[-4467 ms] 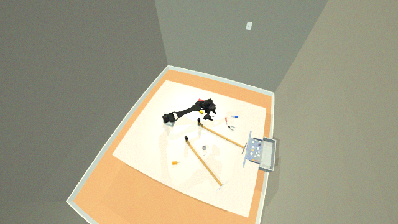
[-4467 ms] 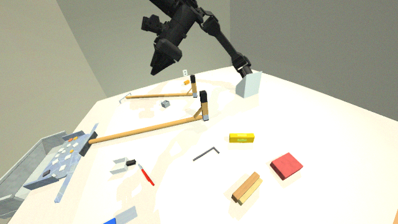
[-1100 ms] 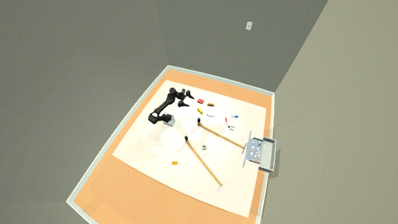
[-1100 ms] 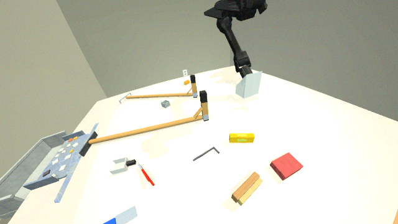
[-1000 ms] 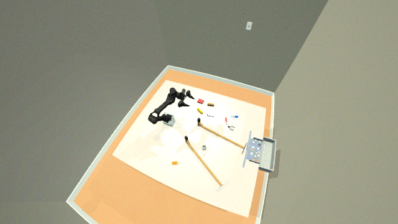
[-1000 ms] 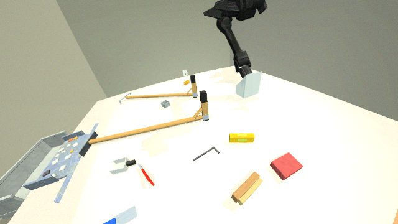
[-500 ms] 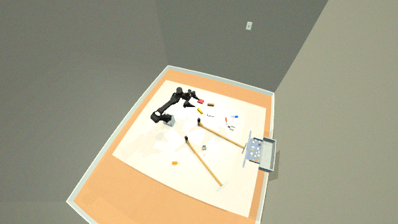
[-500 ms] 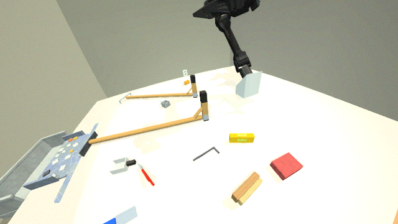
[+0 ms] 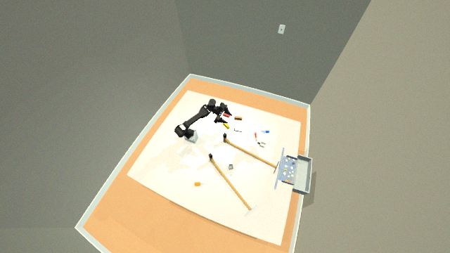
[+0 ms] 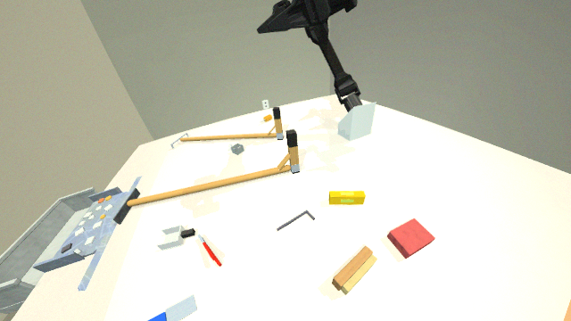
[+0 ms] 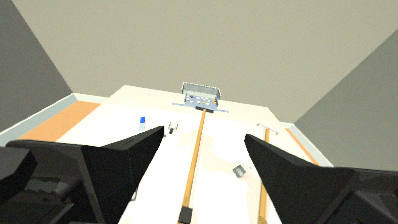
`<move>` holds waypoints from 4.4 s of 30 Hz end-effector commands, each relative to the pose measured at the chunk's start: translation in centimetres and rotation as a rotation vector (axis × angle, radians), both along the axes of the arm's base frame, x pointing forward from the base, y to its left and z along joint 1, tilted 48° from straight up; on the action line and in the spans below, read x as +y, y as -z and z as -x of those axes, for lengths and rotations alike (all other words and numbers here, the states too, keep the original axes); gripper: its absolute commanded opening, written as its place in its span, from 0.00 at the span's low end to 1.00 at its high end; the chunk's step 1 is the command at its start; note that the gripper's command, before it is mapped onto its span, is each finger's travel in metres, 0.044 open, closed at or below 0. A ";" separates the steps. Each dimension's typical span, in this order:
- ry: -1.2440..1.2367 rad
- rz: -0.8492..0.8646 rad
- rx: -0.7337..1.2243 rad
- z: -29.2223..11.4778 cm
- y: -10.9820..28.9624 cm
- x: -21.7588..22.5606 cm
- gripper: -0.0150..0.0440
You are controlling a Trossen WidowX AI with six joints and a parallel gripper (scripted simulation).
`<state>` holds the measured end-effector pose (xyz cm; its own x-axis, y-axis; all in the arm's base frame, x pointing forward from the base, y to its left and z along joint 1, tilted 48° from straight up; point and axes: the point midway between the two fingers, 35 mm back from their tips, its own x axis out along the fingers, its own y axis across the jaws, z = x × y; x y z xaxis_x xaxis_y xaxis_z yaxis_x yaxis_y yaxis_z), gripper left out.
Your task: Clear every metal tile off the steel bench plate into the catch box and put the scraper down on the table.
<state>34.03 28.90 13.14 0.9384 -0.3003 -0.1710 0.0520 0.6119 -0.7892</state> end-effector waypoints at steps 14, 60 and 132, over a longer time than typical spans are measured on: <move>0.110 0.015 0.110 -6.3 2.5 -2.2 1.00; 0.488 -0.036 0.442 -17.9 10.2 -16.3 1.00; 0.678 -0.117 0.487 -10.3 13.9 -17.6 1.00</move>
<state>45.21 10.35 -1.25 0.3484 -0.7310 -0.5867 0.0966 0.6506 -0.7532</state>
